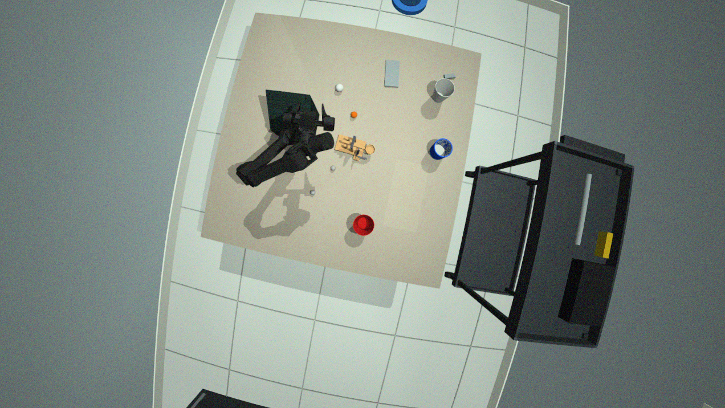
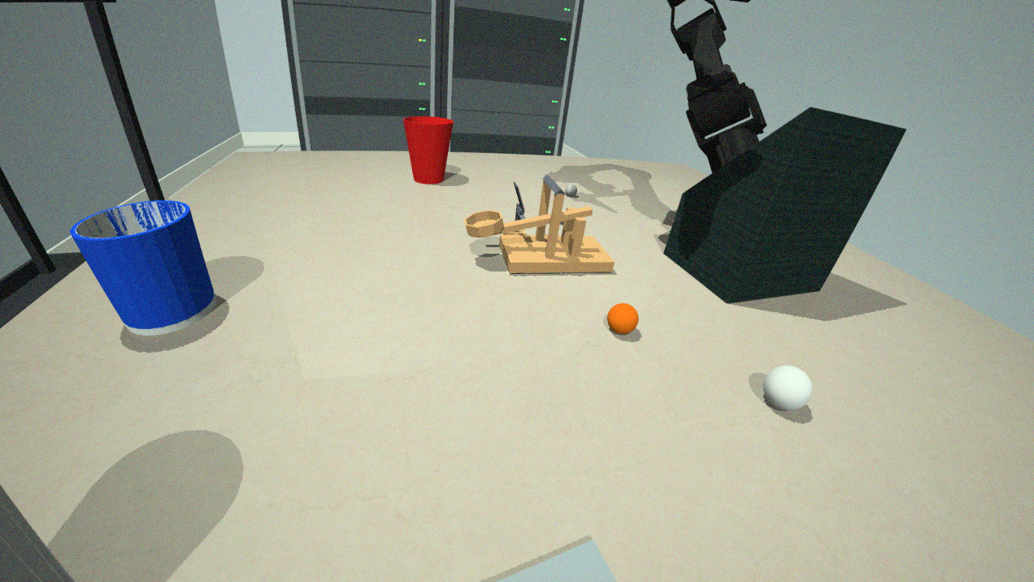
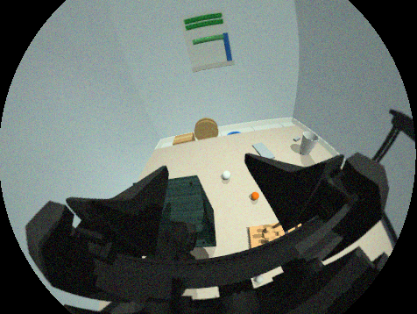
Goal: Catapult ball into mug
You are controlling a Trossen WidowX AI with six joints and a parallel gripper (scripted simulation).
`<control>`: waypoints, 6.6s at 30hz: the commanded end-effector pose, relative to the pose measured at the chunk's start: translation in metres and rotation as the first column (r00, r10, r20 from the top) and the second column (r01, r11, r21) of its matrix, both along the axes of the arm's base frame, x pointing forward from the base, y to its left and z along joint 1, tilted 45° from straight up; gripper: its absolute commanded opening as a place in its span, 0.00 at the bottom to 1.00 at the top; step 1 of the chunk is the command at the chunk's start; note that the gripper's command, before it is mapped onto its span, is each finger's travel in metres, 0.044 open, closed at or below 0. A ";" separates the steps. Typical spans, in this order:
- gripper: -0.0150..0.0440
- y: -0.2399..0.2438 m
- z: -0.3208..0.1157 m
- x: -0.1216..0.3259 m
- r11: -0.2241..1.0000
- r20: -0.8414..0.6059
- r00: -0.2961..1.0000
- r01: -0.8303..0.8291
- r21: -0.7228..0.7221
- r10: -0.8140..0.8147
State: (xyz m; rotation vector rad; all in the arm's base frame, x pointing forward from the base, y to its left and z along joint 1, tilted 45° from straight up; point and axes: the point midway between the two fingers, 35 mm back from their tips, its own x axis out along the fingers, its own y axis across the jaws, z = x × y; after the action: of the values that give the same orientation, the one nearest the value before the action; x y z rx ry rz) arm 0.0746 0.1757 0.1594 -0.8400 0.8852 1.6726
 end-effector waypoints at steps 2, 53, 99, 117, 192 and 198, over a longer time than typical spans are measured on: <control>1.00 -0.001 -0.002 0.002 1.000 -0.002 1.000 0.016 -0.016 -0.016; 1.00 -0.094 -0.104 0.126 -0.082 0.694 0.217 0.925 -0.371 -0.687; 1.00 -0.175 -0.166 0.161 -0.317 0.834 -0.102 0.944 -0.091 -0.542; 1.00 -0.192 -0.181 0.164 -0.319 0.837 -0.103 0.944 -0.089 -0.538; 0.25 -0.085 -0.200 0.288 -0.866 0.370 -0.885 0.401 0.300 -0.282; 0.25 -0.091 -0.207 0.290 -0.865 0.370 -0.885 0.401 0.300 -0.282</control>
State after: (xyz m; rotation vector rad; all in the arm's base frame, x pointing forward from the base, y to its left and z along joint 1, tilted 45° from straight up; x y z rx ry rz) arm 0.3636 0.0862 -0.0451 0.1744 0.9004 -1.0622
